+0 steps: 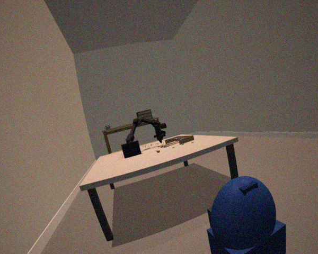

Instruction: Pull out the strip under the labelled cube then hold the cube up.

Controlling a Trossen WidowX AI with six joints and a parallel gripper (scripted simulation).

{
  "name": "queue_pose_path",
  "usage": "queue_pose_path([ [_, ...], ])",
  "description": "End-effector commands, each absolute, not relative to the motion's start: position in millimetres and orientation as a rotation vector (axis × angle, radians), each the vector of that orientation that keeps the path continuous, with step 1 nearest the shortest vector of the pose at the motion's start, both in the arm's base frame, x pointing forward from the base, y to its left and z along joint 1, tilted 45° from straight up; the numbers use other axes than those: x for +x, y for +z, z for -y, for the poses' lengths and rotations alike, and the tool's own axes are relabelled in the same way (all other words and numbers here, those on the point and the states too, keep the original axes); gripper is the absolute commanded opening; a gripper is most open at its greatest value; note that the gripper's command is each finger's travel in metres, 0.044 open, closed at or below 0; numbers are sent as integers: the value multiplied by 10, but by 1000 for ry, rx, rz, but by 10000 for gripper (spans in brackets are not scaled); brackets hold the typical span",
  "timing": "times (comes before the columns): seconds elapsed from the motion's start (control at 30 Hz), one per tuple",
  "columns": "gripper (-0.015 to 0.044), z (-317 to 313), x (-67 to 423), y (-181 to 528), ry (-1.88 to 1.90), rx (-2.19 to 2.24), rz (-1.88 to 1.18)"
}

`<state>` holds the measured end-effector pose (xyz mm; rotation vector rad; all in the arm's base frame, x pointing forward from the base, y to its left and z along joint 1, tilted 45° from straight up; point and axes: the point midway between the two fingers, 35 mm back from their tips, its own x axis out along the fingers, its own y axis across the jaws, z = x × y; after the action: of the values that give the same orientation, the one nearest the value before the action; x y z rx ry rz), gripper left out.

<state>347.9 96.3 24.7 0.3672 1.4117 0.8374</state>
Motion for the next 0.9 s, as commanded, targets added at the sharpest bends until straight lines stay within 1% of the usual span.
queue_pose_path([
  [0.0,0,-1000,3461,189,835,376,-1418],
  [0.53,0,-1179,3446,4,837,378,-1417],
  [0.87,0,-1187,3444,-4,838,379,-1417],
])
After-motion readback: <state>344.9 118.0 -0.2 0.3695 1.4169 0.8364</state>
